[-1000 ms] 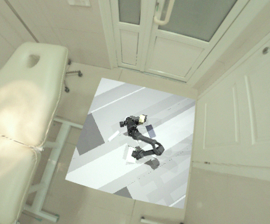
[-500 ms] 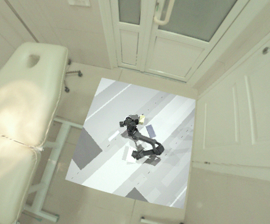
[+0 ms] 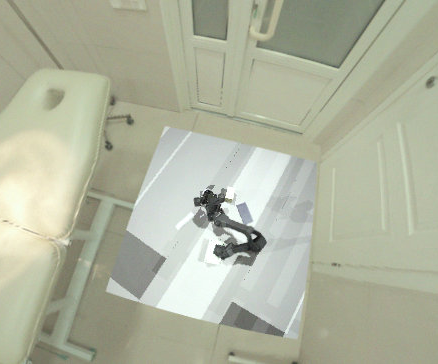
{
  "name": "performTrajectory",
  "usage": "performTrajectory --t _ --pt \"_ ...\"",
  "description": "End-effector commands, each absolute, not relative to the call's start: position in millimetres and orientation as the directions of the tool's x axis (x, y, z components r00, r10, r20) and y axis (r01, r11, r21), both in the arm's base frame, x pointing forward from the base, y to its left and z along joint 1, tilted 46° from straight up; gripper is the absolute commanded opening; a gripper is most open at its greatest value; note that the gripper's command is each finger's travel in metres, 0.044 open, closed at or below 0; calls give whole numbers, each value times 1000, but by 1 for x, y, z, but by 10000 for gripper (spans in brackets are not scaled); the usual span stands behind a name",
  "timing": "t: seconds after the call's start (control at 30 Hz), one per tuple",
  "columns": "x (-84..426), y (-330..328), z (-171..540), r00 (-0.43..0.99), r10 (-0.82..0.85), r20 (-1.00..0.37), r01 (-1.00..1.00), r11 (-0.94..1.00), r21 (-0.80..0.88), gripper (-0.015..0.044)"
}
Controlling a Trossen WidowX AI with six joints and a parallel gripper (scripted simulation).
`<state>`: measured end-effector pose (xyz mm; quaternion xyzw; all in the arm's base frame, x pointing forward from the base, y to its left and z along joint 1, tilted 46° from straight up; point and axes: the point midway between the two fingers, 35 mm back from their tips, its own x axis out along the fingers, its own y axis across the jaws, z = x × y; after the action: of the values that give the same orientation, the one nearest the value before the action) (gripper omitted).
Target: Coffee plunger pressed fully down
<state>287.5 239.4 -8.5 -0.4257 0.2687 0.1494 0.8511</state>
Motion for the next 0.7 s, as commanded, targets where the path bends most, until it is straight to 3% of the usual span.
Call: performTrajectory --t 0.0,0.4,0.67 --pt "287 239 -9 810 25 -585 -484 593 -644 117" --pt "287 239 -9 810 25 -585 -484 593 -644 432" --pt "279 258 14 806 19 -591 -486 592 -643 440"
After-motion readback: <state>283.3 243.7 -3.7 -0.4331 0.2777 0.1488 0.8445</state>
